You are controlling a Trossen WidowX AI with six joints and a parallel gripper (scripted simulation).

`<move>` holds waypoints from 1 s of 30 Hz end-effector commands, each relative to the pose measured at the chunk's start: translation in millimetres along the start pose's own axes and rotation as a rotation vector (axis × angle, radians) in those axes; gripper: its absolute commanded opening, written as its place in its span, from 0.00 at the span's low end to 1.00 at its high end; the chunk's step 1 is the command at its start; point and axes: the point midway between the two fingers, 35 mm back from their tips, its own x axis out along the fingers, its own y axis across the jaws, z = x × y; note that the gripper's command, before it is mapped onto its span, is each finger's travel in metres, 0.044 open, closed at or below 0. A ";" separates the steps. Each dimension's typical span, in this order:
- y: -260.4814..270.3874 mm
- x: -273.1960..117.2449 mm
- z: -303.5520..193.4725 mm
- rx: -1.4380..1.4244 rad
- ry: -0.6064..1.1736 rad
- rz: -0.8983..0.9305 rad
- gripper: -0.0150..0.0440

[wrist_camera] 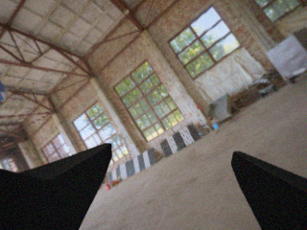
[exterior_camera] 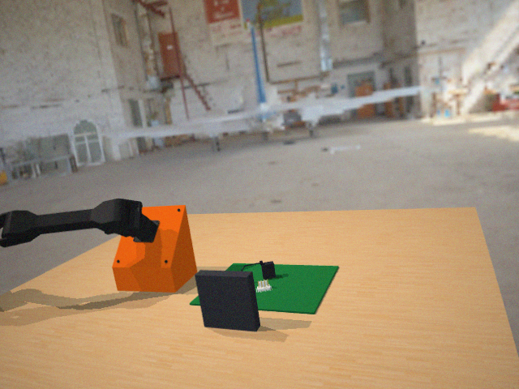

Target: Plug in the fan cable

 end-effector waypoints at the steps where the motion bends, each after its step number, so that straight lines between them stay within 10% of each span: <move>1: 0.0 0.0 0.0 0.000 0.000 0.000 0.98; 30: 127.3 -21.7 -187.3 -0.229 0.281 -0.007 1.00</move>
